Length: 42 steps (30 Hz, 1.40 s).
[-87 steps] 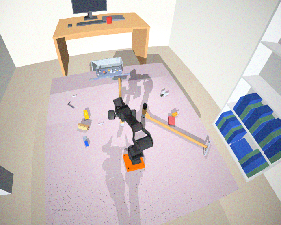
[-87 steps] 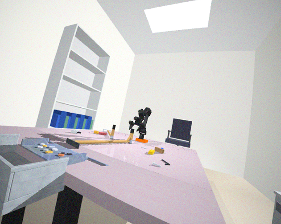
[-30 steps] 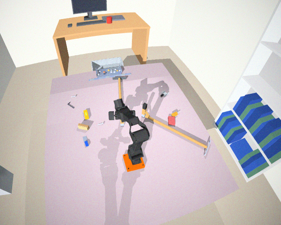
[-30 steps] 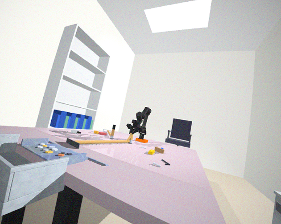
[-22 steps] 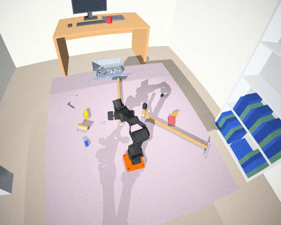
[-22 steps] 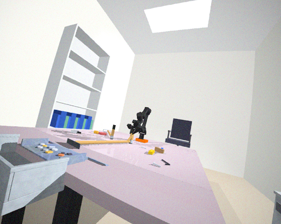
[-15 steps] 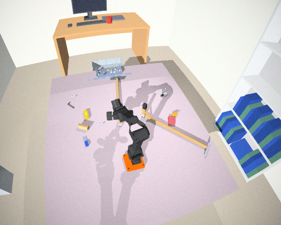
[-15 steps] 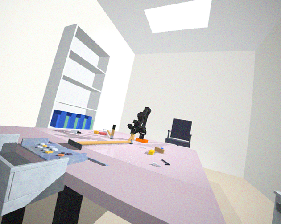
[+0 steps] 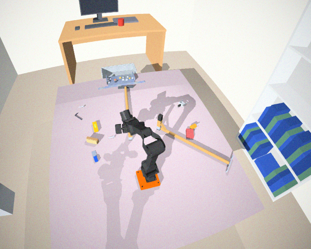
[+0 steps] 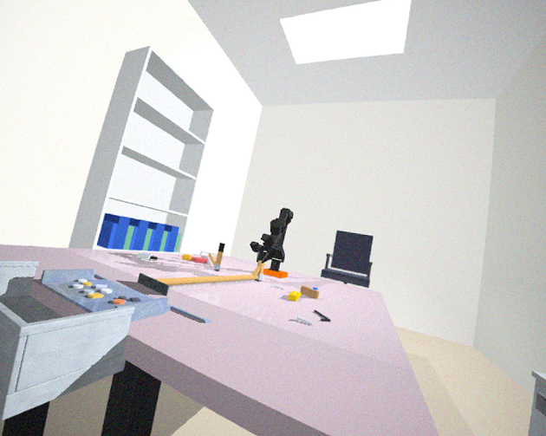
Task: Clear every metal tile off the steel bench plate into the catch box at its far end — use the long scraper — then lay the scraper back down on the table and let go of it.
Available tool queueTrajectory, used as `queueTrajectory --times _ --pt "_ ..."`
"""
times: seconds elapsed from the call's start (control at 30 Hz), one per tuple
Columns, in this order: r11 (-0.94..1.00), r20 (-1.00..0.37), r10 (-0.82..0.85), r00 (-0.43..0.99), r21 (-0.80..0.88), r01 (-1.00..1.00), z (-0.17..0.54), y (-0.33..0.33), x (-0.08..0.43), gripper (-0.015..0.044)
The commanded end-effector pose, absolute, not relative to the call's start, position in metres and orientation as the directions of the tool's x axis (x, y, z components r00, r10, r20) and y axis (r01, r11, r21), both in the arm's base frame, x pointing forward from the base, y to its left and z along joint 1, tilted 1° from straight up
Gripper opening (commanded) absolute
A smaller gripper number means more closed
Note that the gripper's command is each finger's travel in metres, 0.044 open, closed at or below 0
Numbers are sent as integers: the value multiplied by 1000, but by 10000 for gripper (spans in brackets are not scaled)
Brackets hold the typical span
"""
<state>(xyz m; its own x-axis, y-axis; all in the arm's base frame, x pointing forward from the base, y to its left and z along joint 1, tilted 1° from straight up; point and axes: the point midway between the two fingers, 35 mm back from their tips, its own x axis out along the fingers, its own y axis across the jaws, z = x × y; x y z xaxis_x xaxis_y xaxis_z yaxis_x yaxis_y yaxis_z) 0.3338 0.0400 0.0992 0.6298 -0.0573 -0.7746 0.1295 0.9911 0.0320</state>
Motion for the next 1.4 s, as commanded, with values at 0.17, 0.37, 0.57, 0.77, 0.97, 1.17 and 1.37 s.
queueTrajectory --times 0.17,0.37,0.57,0.77,0.97,1.17,1.37 --pt "995 -770 -35 637 32 93 102 52 335 0" --pt "998 -769 -12 639 31 57 102 57 333 0" --pt "999 -769 -2 639 30 39 102 50 332 0" --pt "999 -769 0 639 30 36 102 42 331 0" --pt "999 -769 1 639 30 35 102 42 327 0" --pt "999 -770 2 638 30 33 102 43 317 0" --pt "999 -770 2 638 30 32 102 45 307 0"
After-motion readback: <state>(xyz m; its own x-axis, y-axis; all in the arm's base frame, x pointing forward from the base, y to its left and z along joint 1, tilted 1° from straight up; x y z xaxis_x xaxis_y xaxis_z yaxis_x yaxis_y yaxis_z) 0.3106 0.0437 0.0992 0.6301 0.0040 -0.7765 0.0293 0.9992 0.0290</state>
